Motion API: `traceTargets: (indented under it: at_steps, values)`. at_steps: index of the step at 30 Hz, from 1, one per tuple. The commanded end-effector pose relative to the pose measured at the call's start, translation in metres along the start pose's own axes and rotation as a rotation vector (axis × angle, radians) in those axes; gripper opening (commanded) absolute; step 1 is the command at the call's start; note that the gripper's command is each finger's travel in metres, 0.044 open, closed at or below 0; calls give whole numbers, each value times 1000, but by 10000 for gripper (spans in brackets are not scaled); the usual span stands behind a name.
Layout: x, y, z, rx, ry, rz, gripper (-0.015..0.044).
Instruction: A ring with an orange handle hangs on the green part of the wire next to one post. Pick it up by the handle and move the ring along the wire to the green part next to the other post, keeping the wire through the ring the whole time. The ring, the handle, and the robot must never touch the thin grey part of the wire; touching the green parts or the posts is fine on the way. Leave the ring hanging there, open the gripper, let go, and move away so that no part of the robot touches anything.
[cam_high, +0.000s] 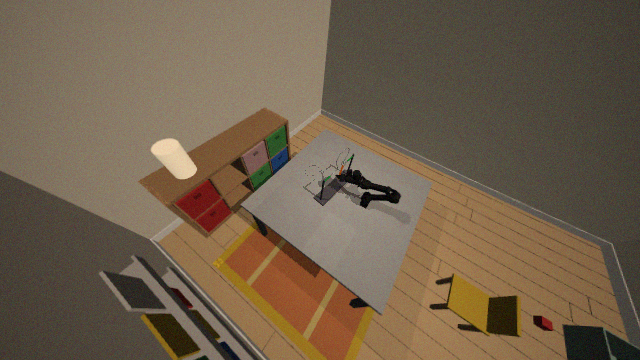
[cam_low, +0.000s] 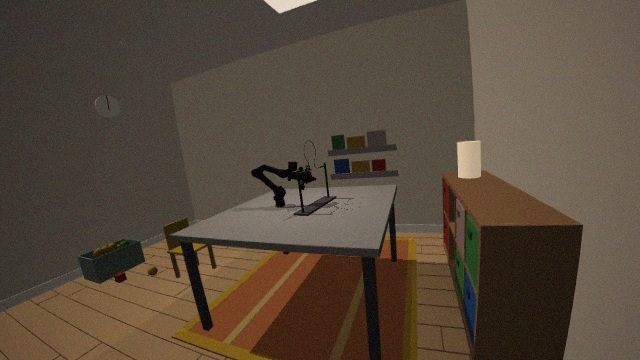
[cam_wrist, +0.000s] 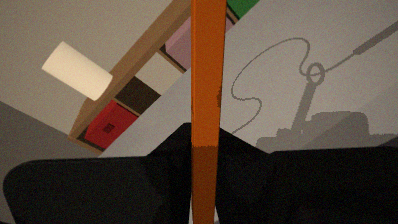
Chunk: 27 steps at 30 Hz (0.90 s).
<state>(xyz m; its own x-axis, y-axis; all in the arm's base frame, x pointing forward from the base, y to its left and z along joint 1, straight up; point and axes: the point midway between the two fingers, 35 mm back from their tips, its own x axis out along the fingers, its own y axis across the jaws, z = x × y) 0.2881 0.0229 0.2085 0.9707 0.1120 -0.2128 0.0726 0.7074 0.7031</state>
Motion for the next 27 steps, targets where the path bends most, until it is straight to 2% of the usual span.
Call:
traceTargets:
  at_steps: [1, 13, 27]
  values:
    - [-10, 16, 1, 93, 63, 35, -150]
    - [-36, 57, 13, 367, 258, 171, -150]
    - [-46, 98, 39, 686, 261, 321, -150]
